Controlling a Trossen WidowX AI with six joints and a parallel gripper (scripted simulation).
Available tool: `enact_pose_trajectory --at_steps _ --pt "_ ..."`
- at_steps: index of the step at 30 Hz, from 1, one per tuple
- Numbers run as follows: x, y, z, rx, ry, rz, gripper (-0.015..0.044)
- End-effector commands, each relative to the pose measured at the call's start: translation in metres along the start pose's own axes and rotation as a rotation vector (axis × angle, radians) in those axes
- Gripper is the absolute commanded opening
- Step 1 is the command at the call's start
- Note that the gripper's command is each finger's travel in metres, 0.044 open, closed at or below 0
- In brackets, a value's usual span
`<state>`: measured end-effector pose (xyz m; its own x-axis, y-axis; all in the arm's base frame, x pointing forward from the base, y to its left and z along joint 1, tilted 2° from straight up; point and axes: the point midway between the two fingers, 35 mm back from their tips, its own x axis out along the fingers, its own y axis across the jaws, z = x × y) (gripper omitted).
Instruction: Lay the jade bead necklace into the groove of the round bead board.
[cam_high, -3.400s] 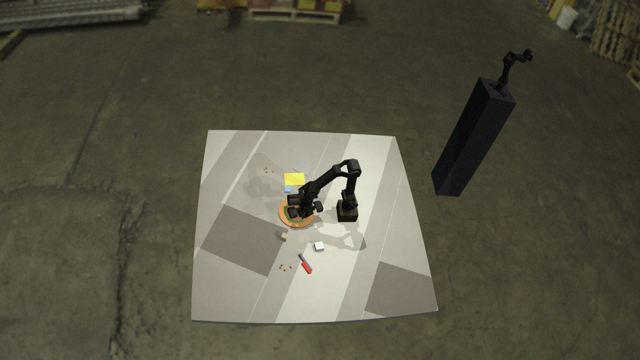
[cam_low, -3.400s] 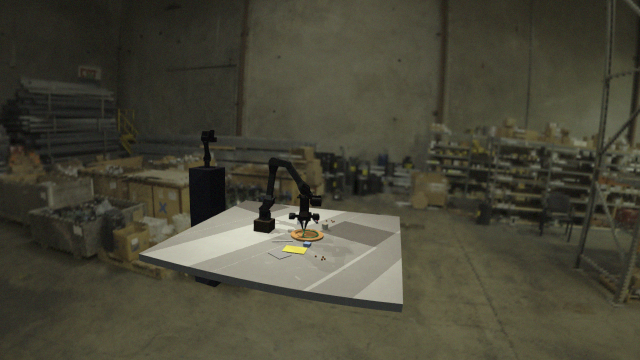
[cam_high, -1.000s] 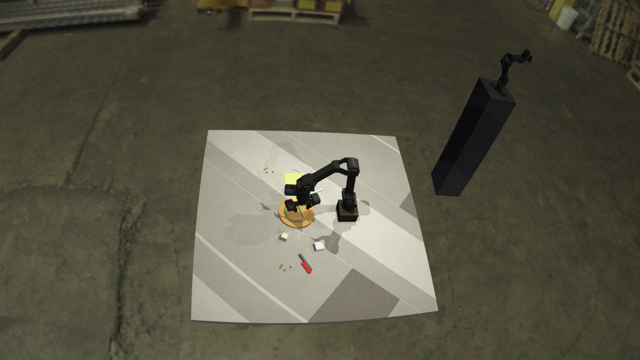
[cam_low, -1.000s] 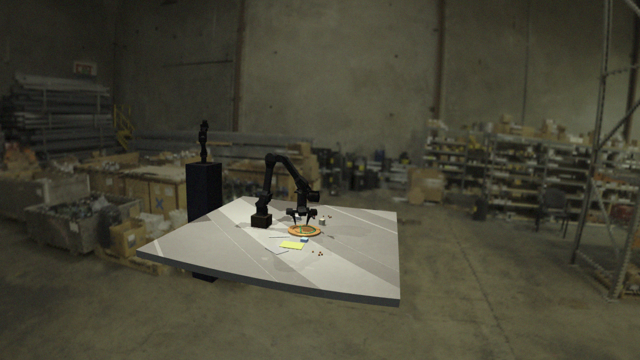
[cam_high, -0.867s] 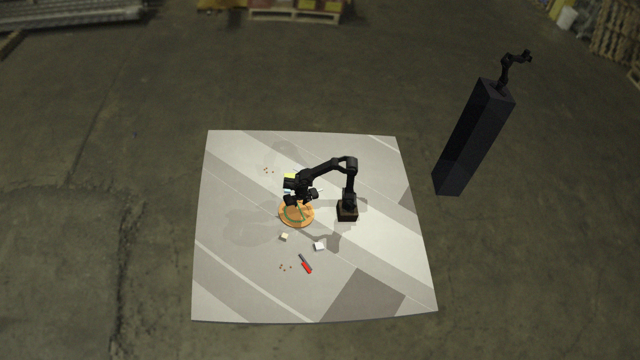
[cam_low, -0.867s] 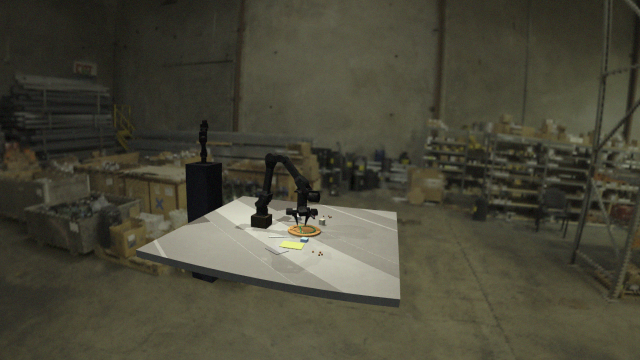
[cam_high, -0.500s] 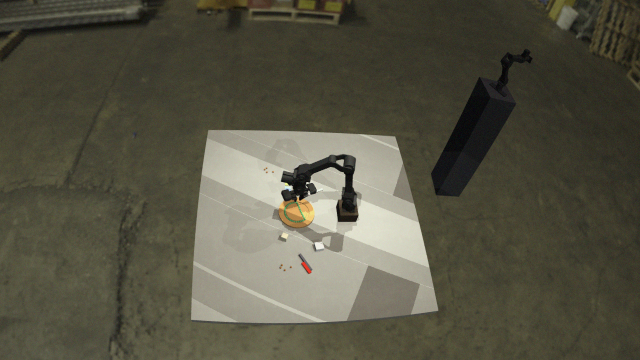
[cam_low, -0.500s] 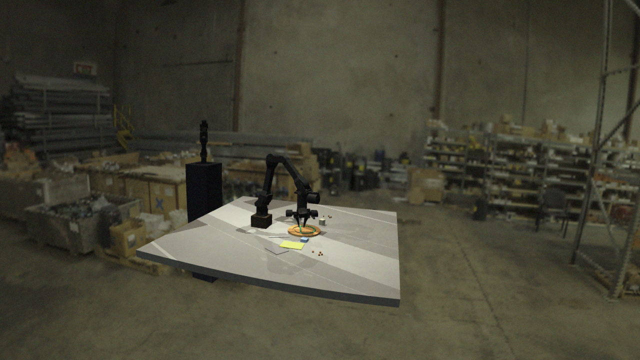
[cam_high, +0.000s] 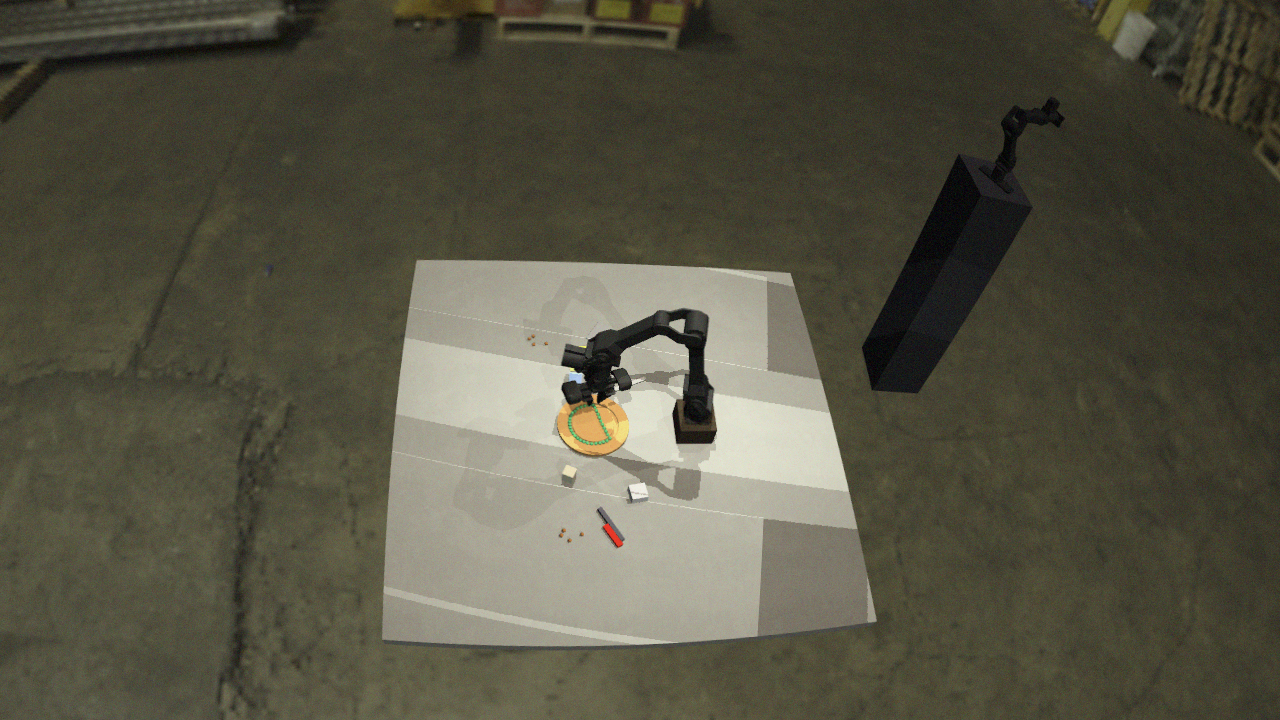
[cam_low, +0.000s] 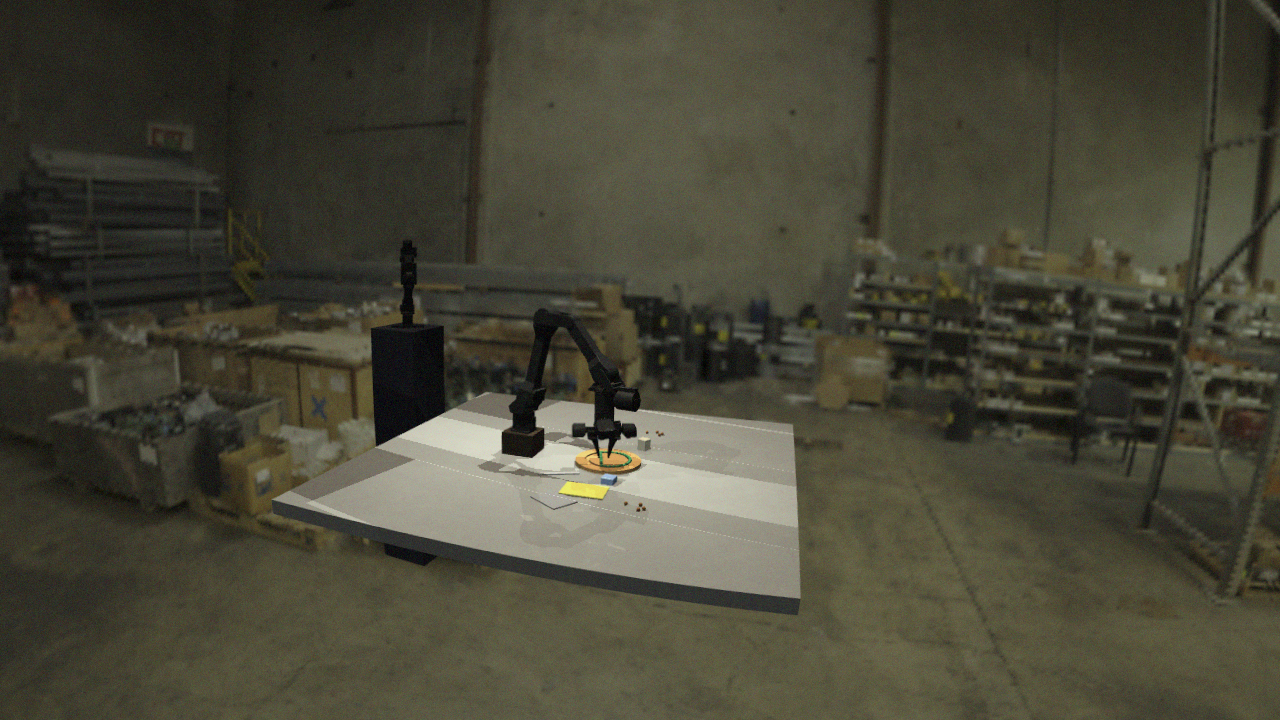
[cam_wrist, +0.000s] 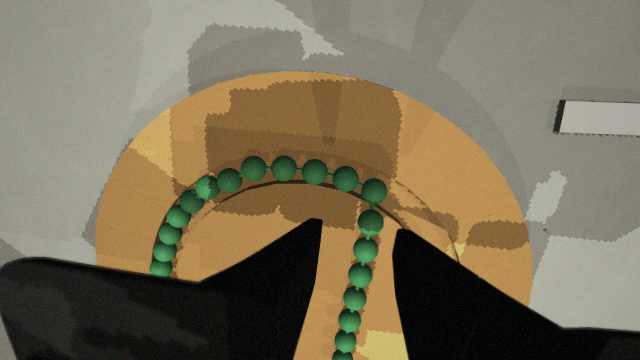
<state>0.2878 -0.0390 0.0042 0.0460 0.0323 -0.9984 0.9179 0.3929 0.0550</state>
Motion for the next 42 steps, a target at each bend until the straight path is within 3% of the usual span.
enact_pose_trajectory --at_steps 1,16,21,42 --pt "0.009 -0.004 -0.002 -0.001 0.008 -0.012 0.0120" --pt "0.021 -0.005 -0.003 -0.002 0.011 -0.016 0.0120" --pt "0.019 -0.004 -0.002 0.001 0.008 -0.012 0.0000" --pt "0.019 -0.004 -0.002 0.001 0.008 -0.012 0.0000"
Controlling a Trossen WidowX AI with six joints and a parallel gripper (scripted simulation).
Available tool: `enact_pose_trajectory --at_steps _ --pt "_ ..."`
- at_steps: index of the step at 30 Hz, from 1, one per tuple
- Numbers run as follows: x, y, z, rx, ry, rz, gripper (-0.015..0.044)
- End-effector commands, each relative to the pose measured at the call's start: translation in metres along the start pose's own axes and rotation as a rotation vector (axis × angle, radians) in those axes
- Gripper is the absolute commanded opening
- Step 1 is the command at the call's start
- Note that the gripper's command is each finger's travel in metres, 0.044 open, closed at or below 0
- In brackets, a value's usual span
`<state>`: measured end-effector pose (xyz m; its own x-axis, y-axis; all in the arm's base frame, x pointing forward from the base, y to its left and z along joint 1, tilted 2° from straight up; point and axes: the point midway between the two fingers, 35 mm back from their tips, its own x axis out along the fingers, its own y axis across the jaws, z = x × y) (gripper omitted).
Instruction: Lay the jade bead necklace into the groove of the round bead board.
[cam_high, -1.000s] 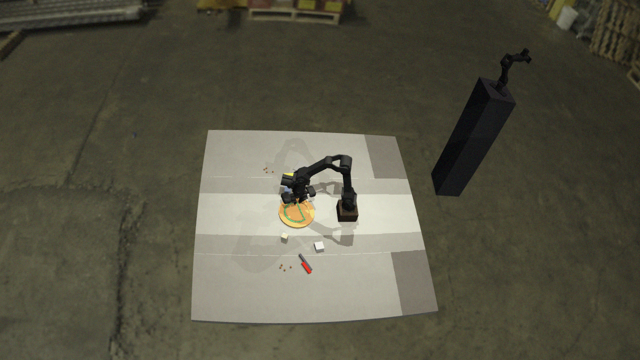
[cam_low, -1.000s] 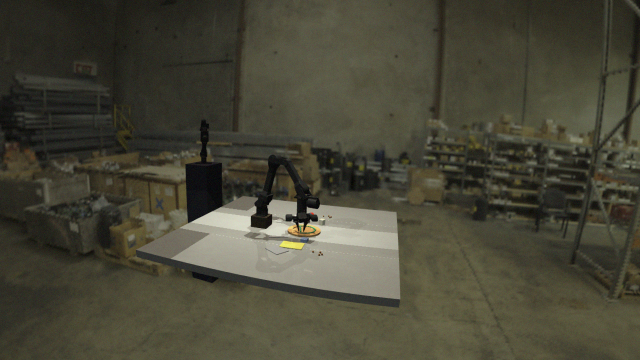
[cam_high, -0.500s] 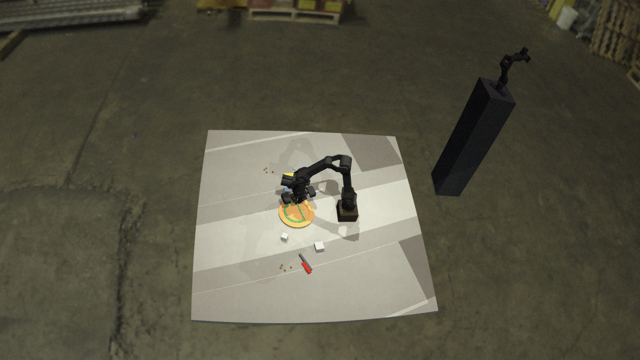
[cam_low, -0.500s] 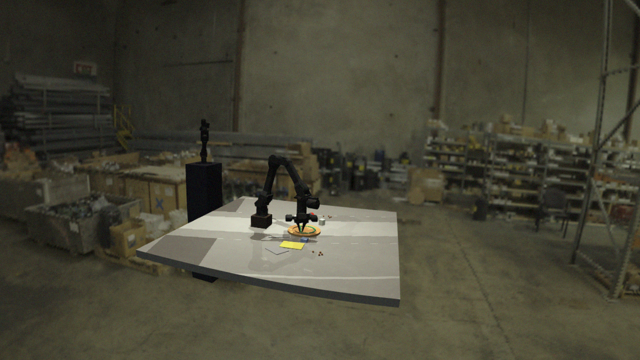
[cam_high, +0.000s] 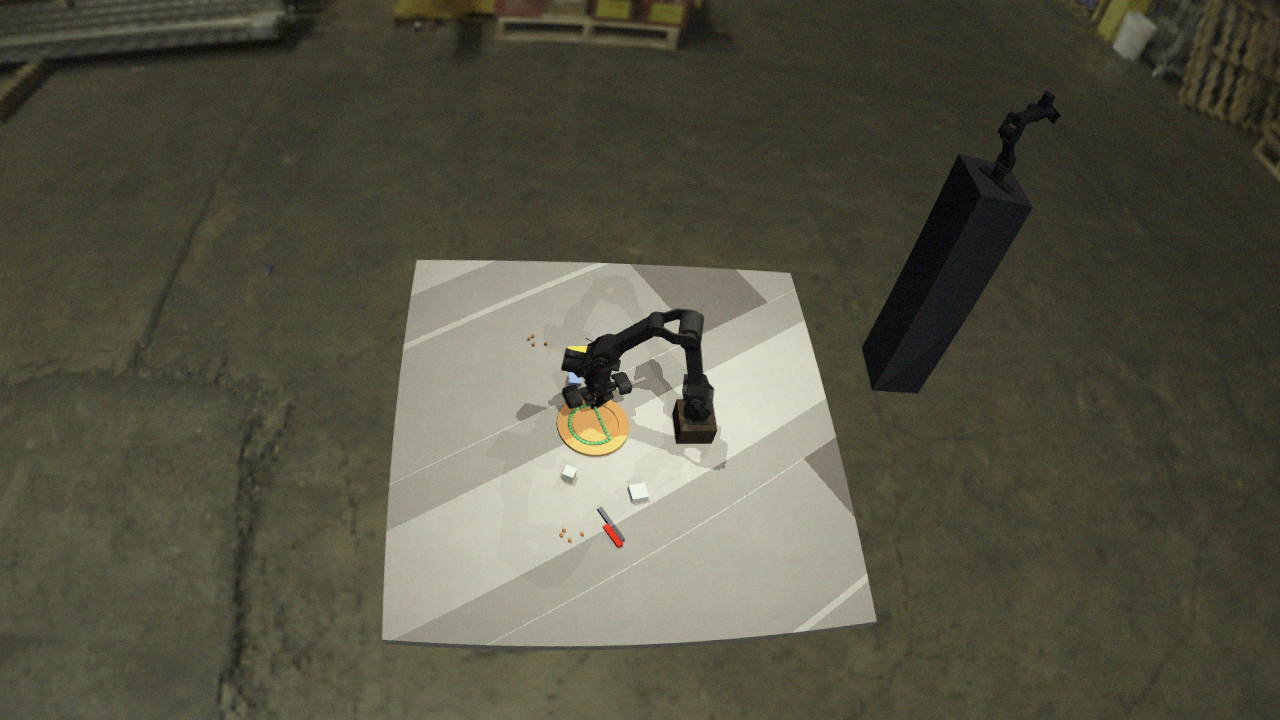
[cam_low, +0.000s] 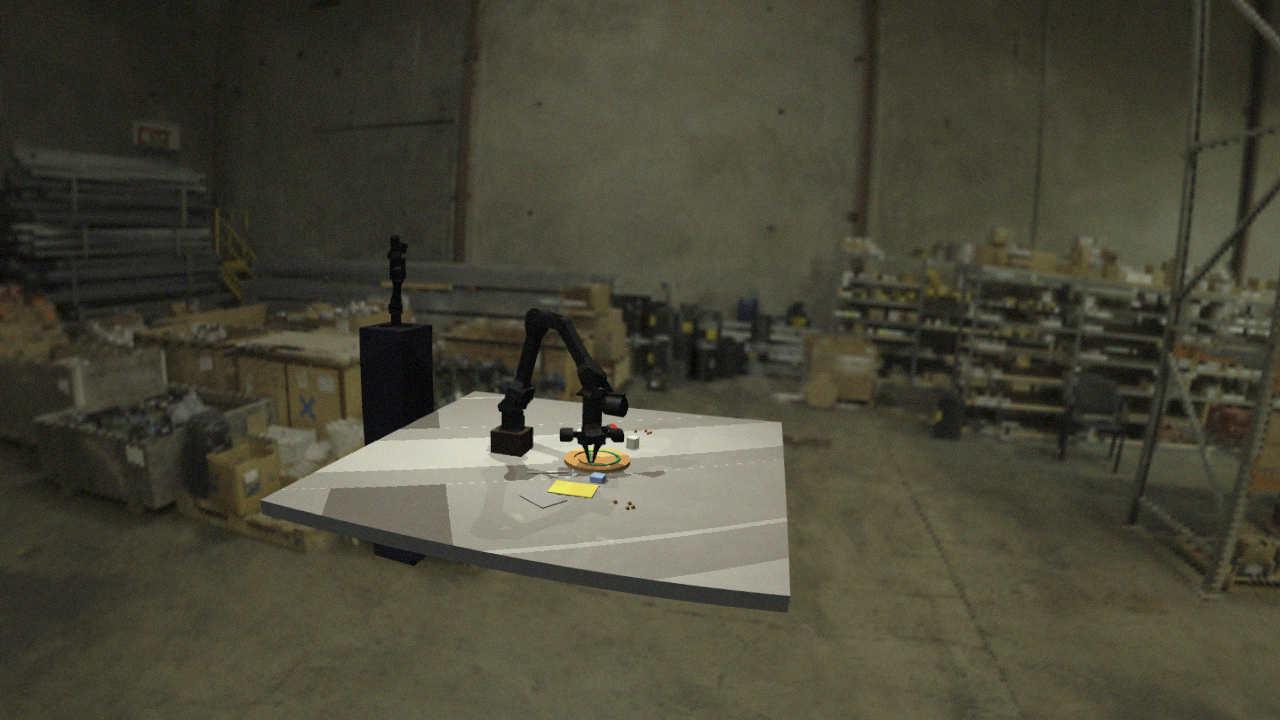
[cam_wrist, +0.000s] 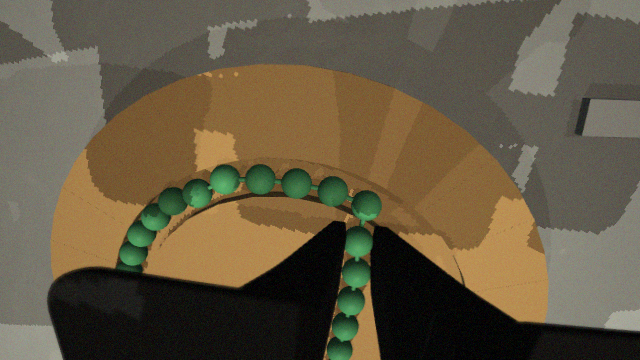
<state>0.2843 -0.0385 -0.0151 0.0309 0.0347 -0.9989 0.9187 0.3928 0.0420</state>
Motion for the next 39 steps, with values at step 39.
enact_pose_trajectory --at_steps 39 --pt "0.001 -0.013 0.006 -0.003 0.002 -0.004 0.0000"
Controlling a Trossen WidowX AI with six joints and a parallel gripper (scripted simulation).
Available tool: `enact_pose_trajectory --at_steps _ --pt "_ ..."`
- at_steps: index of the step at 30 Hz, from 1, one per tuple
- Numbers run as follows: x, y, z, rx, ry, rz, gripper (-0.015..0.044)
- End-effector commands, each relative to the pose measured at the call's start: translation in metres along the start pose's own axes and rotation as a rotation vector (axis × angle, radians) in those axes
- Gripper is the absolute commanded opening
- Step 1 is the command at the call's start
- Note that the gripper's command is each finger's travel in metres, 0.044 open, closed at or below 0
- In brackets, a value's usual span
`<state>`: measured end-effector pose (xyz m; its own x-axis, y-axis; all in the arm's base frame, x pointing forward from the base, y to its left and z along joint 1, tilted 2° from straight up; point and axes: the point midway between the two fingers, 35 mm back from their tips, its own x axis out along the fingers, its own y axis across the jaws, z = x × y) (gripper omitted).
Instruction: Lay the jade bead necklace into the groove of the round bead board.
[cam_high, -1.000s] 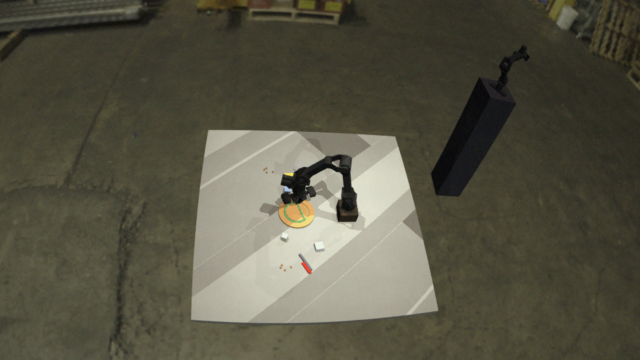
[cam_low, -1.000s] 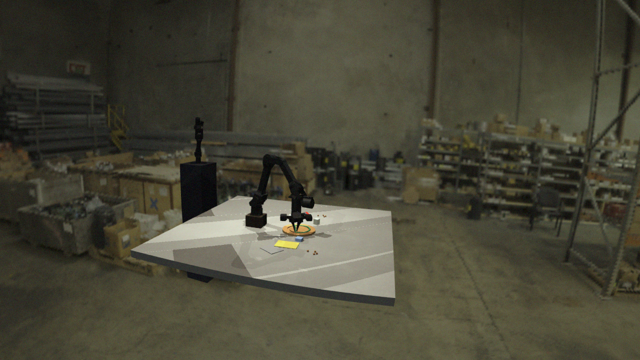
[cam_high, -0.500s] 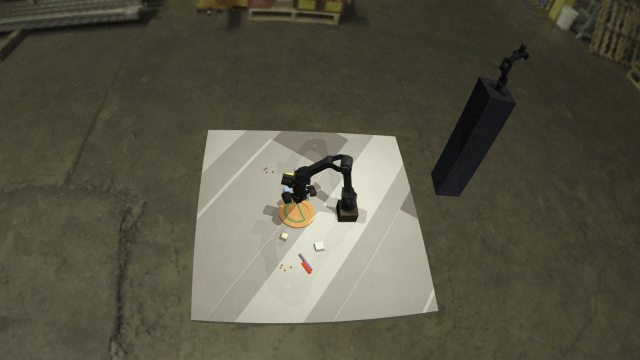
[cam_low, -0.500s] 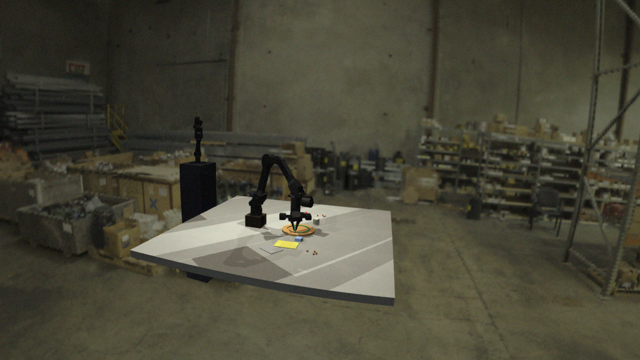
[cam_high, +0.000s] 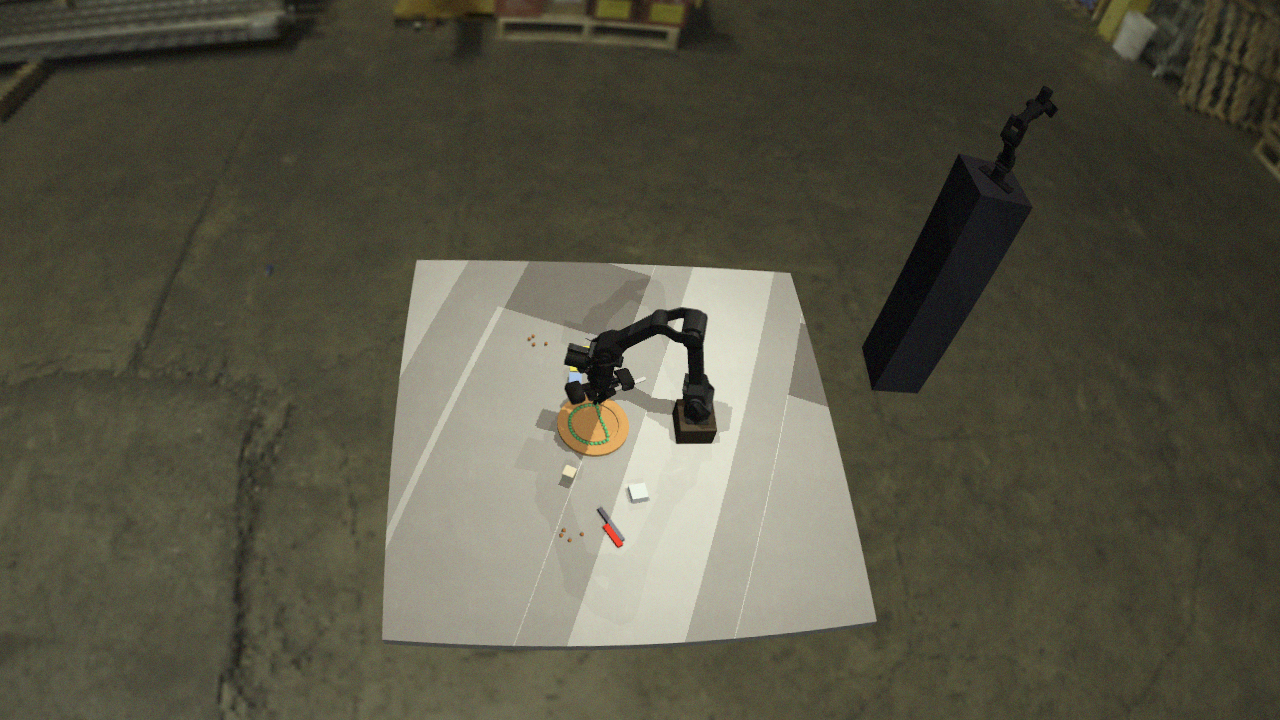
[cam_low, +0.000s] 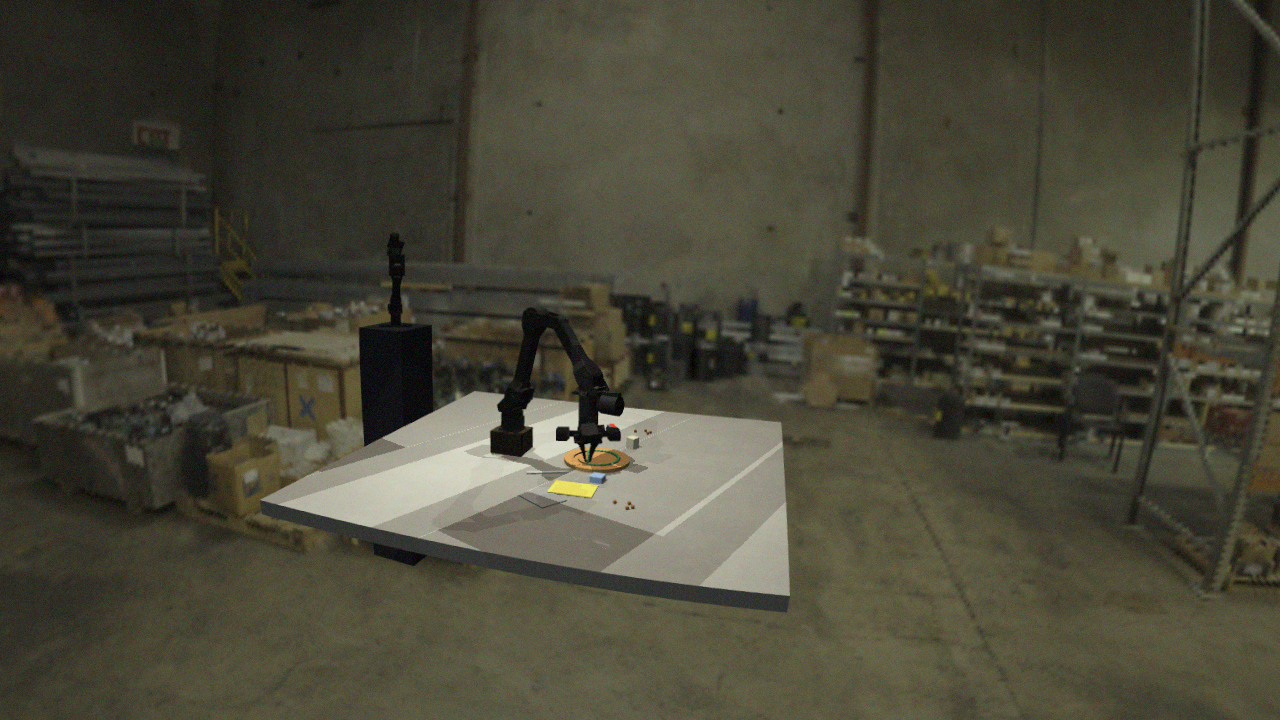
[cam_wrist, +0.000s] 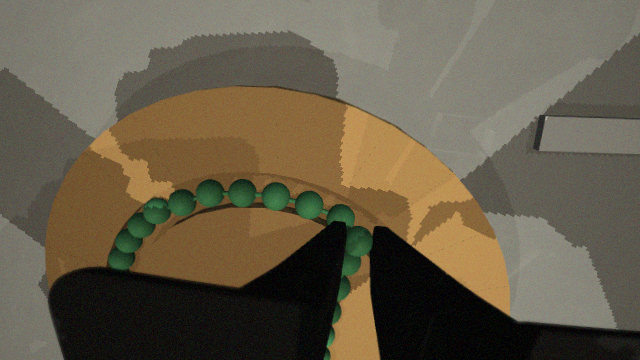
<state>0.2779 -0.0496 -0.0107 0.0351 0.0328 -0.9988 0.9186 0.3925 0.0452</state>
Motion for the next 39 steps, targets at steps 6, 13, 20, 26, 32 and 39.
enact_pose_trajectory --at_steps 6,13,20,26,32,39 --pt "0.0035 -0.0005 -0.0002 0.000 0.001 -0.001 0.0026" --pt "0.0035 -0.0005 -0.0002 0.000 0.001 -0.001 0.0210" --pt "0.0004 -0.0018 -0.0010 -0.002 0.004 -0.006 0.0394" --pt "-0.0011 -0.0016 -0.0007 -0.003 0.006 -0.007 0.0440" --pt "-0.0011 -0.0016 -0.0007 -0.003 0.006 -0.007 0.0440" --pt "-0.0011 -0.0016 -0.0007 -0.003 0.006 -0.007 0.0440"
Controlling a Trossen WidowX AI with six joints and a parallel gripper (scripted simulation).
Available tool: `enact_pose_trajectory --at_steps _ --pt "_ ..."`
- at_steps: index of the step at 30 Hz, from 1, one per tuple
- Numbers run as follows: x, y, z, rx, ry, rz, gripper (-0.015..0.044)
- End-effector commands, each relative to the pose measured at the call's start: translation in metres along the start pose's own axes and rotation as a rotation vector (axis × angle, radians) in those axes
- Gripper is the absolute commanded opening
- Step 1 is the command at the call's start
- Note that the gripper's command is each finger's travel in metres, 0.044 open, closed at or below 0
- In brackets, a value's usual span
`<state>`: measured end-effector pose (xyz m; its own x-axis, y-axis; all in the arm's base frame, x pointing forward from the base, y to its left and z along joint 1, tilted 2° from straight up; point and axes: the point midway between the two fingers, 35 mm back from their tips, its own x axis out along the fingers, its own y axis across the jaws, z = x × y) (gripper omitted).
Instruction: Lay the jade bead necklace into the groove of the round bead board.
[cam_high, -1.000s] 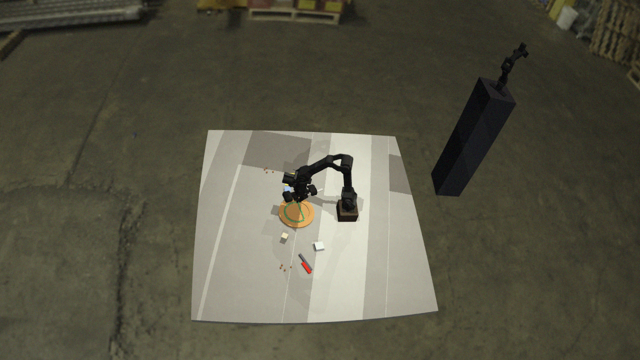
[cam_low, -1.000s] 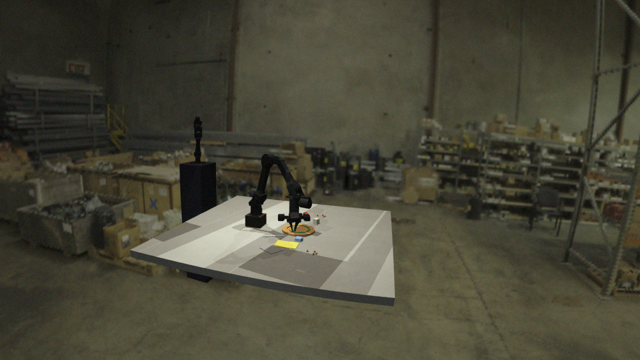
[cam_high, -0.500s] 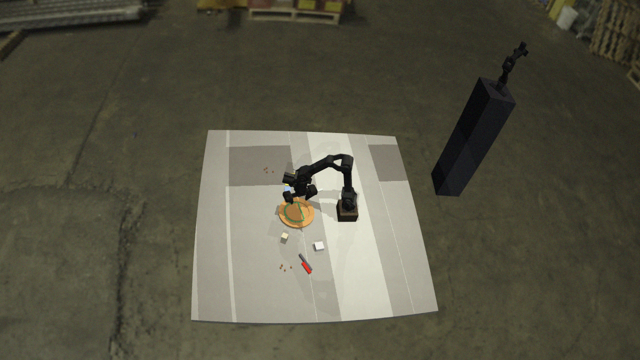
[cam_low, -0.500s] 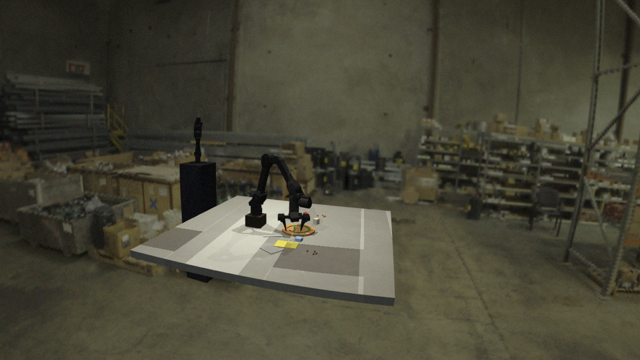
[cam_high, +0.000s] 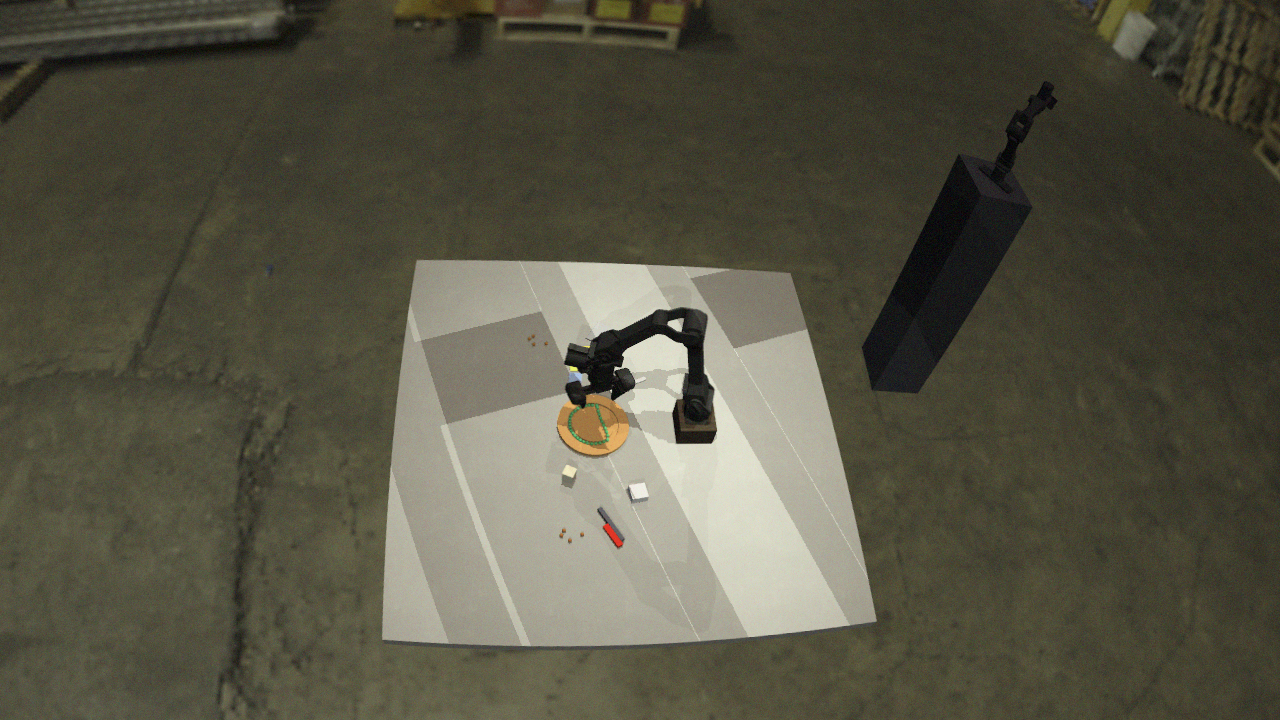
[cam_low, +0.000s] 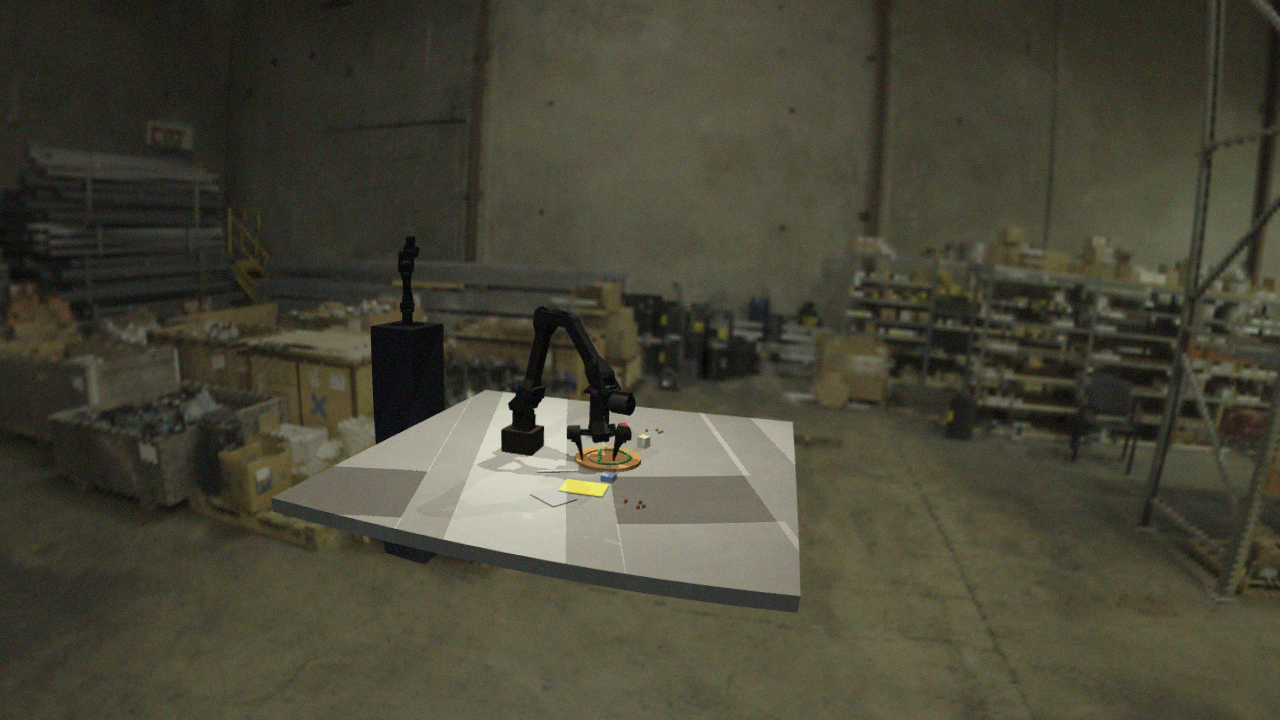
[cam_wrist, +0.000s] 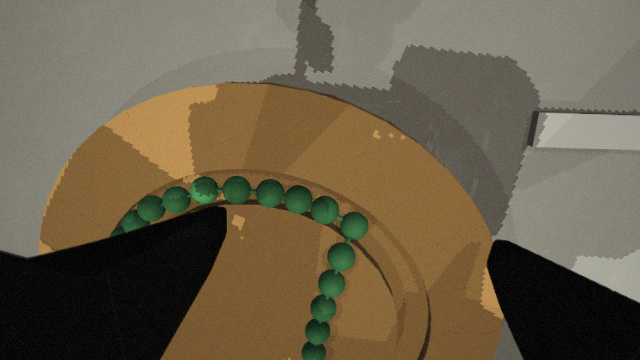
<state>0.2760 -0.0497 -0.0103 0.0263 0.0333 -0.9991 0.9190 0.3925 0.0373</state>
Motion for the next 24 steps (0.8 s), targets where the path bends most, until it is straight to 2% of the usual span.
enact_pose_trajectory --at_steps 1,4,16,20,24 --pt "-0.001 0.000 0.000 -0.003 0.002 0.001 0.0440" --pt "-0.001 0.000 0.000 -0.003 0.002 0.001 0.0440" --pt "-0.024 0.015 -0.076 0.190 0.008 0.001 0.0125" --pt "-0.032 0.014 -0.103 0.261 0.011 0.001 0.0120" --pt "-0.033 0.013 -0.108 0.272 0.012 0.001 0.0120"
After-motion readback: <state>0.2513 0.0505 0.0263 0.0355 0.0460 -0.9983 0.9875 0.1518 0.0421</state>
